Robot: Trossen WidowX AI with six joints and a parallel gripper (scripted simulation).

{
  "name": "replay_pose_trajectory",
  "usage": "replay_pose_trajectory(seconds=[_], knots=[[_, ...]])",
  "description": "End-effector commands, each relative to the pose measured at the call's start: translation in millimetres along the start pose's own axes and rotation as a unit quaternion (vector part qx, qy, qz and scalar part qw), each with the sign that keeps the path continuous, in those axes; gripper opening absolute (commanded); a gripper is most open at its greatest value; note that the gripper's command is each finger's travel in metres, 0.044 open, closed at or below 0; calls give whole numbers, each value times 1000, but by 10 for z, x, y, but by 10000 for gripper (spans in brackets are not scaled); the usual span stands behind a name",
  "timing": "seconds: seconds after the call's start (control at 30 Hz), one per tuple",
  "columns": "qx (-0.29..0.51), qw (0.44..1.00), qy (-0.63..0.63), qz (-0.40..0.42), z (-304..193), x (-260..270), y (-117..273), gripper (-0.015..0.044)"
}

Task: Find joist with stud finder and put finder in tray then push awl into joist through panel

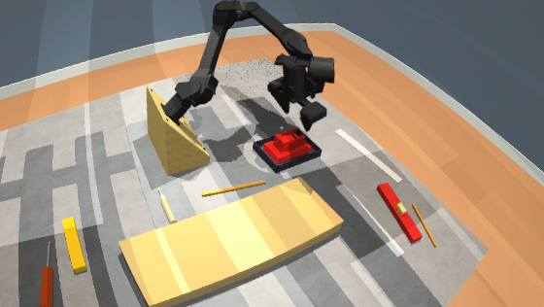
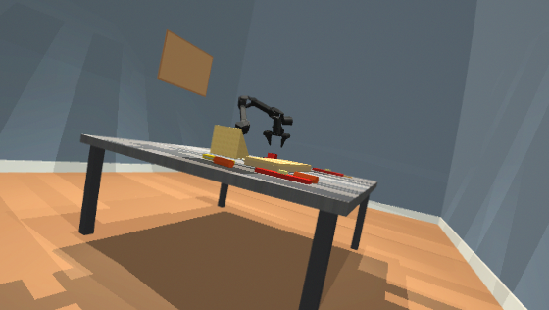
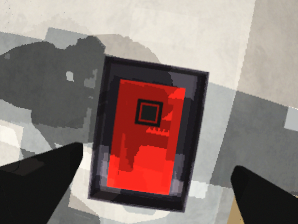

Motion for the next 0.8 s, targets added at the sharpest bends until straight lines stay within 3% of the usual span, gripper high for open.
replay_pose_trajectory(seconds=[0.0,0.4,0.77], knots=[[31,997,-63,-16,-223,-277,-54,440],[128,911,-381,-89,-1813,-1283,153,440],[136,749,-642,-93,-3502,-1106,489,440]])
Point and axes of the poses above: the point midway between the two fingers, 35 mm back from their tips, its own y axis back along the fingers, its own x axis across the jaws, z = x × y, the point moved 5 cm from there along y, back along the fingers
